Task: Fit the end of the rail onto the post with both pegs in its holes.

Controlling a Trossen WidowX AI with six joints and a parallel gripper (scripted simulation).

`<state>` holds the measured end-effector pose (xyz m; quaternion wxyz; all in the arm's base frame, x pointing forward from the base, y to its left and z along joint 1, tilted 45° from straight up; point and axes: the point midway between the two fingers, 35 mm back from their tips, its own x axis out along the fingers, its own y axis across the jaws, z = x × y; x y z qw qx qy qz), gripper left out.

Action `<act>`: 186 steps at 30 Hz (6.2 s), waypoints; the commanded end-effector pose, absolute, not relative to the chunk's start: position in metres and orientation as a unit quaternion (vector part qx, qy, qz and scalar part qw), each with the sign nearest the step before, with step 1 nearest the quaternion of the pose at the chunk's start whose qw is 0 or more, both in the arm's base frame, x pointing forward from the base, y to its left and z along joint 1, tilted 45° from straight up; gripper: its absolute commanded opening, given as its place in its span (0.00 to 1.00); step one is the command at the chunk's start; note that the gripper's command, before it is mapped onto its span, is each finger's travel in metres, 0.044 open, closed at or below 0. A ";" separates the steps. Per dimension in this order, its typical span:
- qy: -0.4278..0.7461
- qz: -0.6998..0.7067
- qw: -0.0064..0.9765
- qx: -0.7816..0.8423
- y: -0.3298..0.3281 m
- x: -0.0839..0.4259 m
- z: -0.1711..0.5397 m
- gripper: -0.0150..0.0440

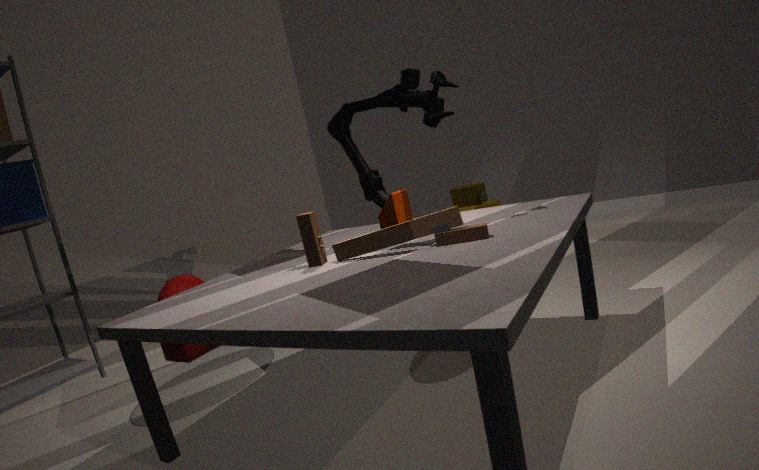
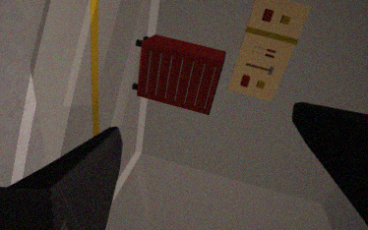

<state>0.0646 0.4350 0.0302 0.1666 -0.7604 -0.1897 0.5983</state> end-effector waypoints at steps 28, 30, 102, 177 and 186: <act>0.639 0.344 0.245 -0.643 -0.008 0.257 -0.019 1.00; 0.675 0.327 0.238 -0.617 -0.032 0.247 -0.016 1.00; 0.688 0.320 0.233 -0.609 -0.092 0.231 -0.061 0.29; 0.687 0.320 0.234 -0.609 -0.070 0.238 -0.040 0.25; 0.687 0.320 0.234 -0.608 -0.067 0.239 -0.037 0.25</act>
